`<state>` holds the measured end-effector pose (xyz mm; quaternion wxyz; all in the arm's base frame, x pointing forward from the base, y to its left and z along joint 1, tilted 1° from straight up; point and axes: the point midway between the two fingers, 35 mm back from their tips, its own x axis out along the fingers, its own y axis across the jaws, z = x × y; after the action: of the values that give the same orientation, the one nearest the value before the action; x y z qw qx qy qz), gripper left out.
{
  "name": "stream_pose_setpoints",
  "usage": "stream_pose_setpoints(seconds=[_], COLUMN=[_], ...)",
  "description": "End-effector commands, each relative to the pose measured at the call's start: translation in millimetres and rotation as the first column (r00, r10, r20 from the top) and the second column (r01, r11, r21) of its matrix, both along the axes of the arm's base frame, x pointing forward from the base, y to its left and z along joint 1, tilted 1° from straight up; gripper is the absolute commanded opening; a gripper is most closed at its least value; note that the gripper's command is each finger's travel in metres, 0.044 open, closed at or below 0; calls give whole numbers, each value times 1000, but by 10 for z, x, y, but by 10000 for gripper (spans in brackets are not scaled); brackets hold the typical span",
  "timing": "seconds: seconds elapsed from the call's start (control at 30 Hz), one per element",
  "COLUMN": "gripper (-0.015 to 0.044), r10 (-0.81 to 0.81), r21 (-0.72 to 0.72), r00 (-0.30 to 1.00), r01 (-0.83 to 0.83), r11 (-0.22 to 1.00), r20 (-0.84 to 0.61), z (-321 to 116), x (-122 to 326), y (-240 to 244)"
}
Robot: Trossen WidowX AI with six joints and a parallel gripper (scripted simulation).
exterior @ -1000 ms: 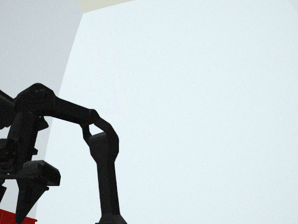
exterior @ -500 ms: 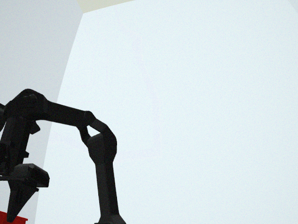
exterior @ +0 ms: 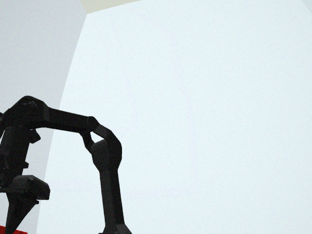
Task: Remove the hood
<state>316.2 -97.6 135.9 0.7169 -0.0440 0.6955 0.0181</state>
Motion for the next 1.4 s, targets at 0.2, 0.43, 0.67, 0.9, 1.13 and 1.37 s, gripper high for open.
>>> stream_pose_setpoints(seconds=[0.2, 0.43, 0.67, 0.9, 1.13, 1.37], gripper=[0, 0, 0, 0, 0, 0], r10=[5, 5, 5, 5, 5, 5], r21=[3, 3, 3, 3, 3, 3], r00=[1000, 1000, 1000, 1000, 1000, 1000], r01=[-5, -5, -5, -5, -5, -5], r11=[1000, 1000, 1000, 1000, 1000, 1000], r20=[-3, -3, -3, -3, -3, -3], z=[-80, -124, -169, -214, -259, -304], x=[3, 7, 11, 13, 16, 17], y=[-2, -4, -6, -8, -10, -11])
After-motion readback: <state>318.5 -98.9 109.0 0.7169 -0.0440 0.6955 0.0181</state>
